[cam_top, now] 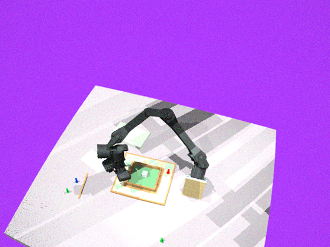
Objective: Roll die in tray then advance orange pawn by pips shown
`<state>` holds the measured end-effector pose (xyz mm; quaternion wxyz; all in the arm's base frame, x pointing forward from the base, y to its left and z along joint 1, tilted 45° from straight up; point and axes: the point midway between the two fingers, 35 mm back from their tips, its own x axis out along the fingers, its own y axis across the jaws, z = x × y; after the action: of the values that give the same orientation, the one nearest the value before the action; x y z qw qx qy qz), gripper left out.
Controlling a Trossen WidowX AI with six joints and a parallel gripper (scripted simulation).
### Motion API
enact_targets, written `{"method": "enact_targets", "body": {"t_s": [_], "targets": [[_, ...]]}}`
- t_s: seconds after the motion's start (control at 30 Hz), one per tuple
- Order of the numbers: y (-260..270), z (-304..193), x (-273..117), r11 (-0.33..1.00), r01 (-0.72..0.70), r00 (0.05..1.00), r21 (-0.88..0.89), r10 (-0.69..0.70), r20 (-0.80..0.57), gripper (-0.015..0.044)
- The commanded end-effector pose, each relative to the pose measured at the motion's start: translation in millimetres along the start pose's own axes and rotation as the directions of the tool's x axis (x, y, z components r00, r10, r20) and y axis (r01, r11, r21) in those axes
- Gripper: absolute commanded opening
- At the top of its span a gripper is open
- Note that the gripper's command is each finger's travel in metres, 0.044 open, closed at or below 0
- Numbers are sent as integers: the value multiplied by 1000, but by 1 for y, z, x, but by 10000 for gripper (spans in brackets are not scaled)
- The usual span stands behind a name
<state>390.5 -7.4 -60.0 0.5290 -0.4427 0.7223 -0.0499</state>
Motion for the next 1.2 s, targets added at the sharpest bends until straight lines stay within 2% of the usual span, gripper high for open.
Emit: {"method": "enact_targets", "body": {"t_s": [0.0,0.77,1.07,1.17], "targets": [[2,-4,25,1000,-4,1000,-7,3,-19,0],[2,-4,47,1000,-3,1000,-7,2,-20,0],[0,-3,41,1000,-2,1000,0,2,-11,236],[0,-1,16,1000,-4,1000,-4,4,-13,315]]}}
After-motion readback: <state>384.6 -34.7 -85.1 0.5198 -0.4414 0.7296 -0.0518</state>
